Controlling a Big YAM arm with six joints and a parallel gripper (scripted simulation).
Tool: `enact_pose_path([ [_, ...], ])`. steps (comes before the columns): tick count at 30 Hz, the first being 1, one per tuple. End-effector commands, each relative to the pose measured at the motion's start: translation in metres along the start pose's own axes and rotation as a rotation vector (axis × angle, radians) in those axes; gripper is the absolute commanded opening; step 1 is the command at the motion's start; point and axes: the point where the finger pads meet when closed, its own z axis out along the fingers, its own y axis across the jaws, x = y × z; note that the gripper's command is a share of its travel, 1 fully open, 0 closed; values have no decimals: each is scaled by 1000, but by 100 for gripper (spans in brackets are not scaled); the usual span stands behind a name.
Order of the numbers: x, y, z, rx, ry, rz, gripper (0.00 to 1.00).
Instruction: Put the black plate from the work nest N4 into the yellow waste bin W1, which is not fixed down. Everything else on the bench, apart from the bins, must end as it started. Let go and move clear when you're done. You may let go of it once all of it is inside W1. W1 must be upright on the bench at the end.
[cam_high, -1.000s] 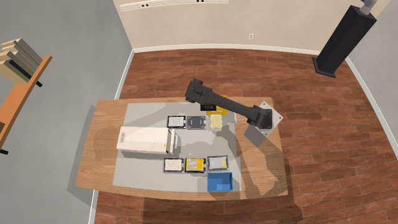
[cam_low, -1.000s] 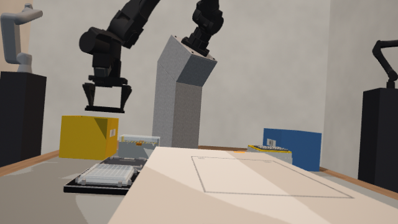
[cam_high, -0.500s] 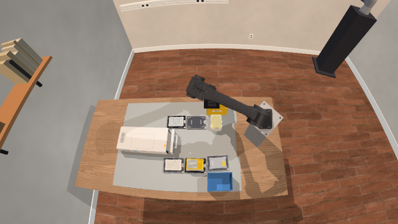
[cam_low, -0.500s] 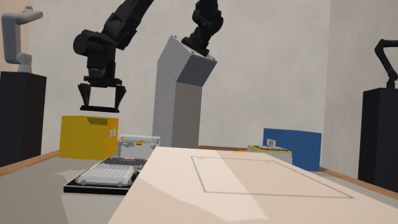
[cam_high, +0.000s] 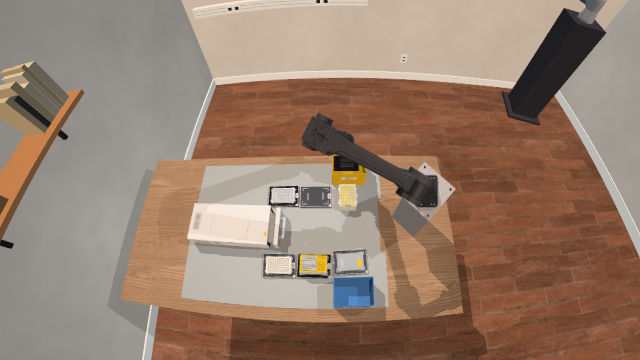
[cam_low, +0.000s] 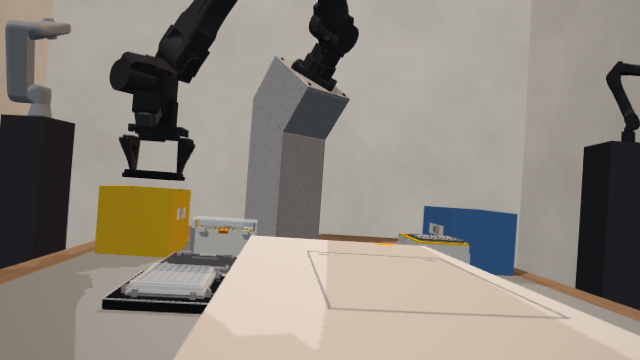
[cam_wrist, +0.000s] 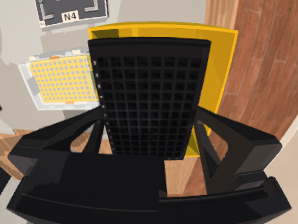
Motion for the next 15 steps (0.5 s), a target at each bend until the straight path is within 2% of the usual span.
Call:
enact_pose_path([
  [1,6,-17,-2,10,-18,-9,0],
  [8,20,-23,-2,4,-9,-1,0],
  [9,12,-17,-3,7,-11,-16,0],
  [15,12,-17,-3,7,-11,-15,0],
])
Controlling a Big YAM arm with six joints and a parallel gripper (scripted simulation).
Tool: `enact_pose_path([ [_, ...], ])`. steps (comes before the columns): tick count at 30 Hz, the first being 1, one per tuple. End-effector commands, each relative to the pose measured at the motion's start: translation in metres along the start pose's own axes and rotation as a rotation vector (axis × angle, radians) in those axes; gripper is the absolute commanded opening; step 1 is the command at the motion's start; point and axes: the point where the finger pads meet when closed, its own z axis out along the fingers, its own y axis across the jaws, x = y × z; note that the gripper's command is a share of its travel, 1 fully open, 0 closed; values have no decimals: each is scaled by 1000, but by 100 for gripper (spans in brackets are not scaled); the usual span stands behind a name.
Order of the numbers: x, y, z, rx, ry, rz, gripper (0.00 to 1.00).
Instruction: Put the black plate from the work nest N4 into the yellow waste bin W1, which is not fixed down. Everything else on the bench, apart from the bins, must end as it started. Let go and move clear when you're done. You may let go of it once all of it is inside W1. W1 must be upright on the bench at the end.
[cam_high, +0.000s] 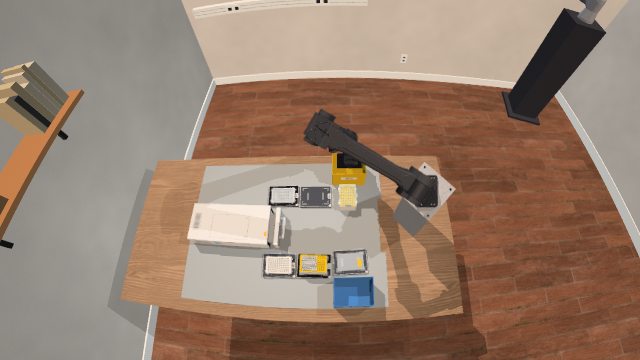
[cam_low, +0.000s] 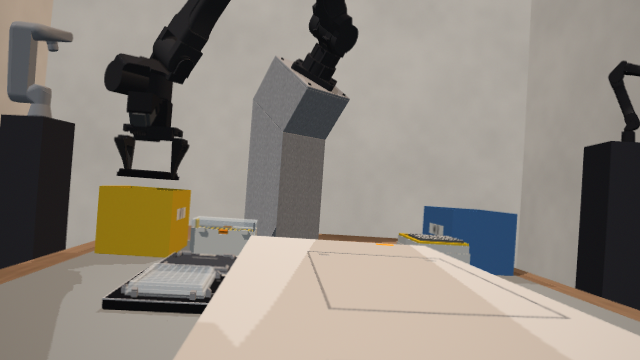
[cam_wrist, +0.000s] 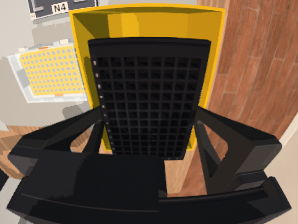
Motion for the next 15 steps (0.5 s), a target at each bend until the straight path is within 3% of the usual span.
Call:
enact_pose_path([
  [1,-5,-2,-2,4,-8,-15,0],
  [10,-5,-2,-2,4,-8,-15,0],
  [11,-4,2,9,-8,0,-39,0],
  [15,-5,2,12,-5,-3,-20,0],
])
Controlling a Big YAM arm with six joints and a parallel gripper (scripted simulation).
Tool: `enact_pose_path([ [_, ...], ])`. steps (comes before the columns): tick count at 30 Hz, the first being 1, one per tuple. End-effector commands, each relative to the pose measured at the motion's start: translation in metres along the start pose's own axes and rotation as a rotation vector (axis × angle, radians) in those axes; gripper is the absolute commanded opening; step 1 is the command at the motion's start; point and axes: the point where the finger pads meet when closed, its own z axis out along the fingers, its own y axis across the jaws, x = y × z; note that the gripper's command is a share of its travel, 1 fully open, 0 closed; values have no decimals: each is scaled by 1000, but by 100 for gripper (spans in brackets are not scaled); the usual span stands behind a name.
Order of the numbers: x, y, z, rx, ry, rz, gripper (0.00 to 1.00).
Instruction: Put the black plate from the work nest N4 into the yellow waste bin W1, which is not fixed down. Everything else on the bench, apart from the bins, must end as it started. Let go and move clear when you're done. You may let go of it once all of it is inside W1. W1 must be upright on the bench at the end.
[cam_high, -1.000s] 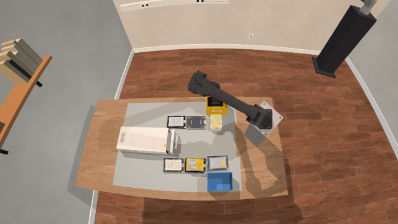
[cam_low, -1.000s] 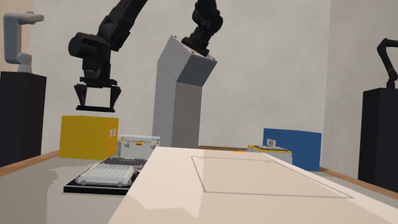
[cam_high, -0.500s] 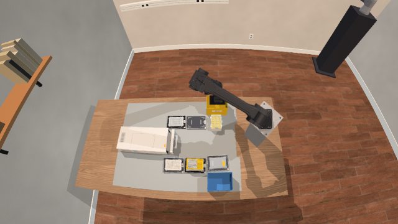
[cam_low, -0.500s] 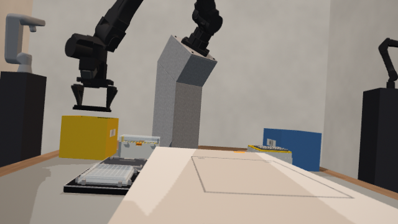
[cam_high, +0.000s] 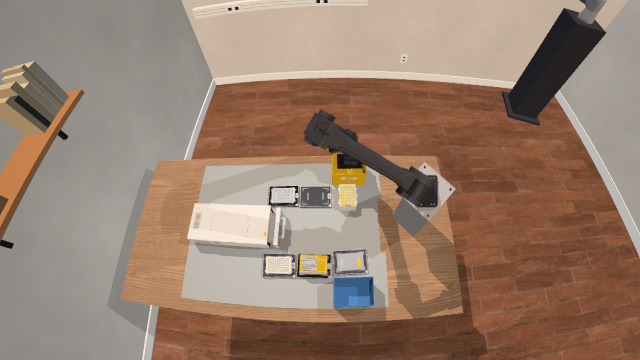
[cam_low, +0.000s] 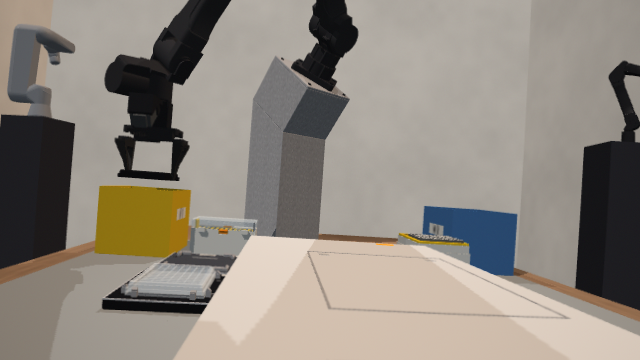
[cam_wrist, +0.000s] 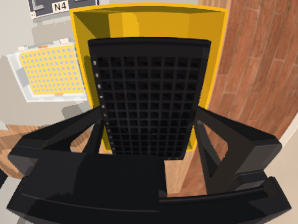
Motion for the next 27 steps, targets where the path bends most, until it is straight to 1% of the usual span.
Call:
enact_pose_path([
  [1,-6,1,12,-4,-5,-12,0],
  [13,-4,1,28,-3,-2,-11,0],
  [16,-4,0,28,-1,-4,-9,0],
  [27,-3,1,44,-2,0,-11,0],
])
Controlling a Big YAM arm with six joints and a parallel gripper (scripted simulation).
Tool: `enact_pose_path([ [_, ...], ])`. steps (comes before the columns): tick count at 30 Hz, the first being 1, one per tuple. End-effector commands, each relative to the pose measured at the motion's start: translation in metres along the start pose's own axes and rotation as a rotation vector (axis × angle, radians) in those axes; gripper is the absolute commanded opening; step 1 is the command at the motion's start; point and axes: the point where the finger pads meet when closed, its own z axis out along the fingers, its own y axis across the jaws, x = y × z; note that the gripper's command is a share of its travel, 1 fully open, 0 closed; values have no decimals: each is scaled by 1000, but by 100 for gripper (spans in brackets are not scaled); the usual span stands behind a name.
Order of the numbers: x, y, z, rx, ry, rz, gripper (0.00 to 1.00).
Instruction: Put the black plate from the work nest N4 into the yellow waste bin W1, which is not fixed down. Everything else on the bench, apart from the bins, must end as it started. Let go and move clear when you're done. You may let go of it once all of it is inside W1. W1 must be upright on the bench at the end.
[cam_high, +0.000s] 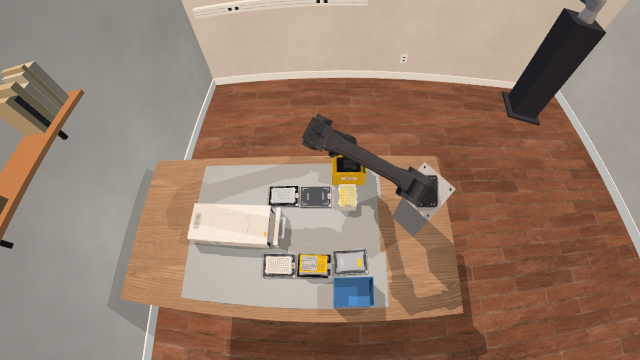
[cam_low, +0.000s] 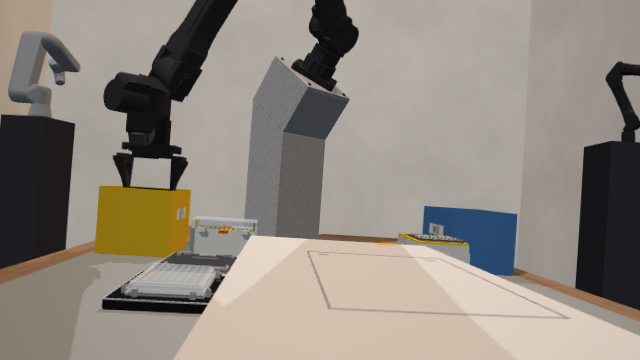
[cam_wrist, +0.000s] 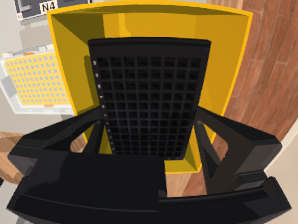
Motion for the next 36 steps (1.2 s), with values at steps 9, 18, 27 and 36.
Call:
enact_pose_path([
  [9,-3,-3,3,7,-5,1,0],
  [18,-3,-3,3,7,-5,1,0],
  [27,-3,-3,3,7,-5,1,100],
  [36,-3,-3,3,7,-5,1,100],
])
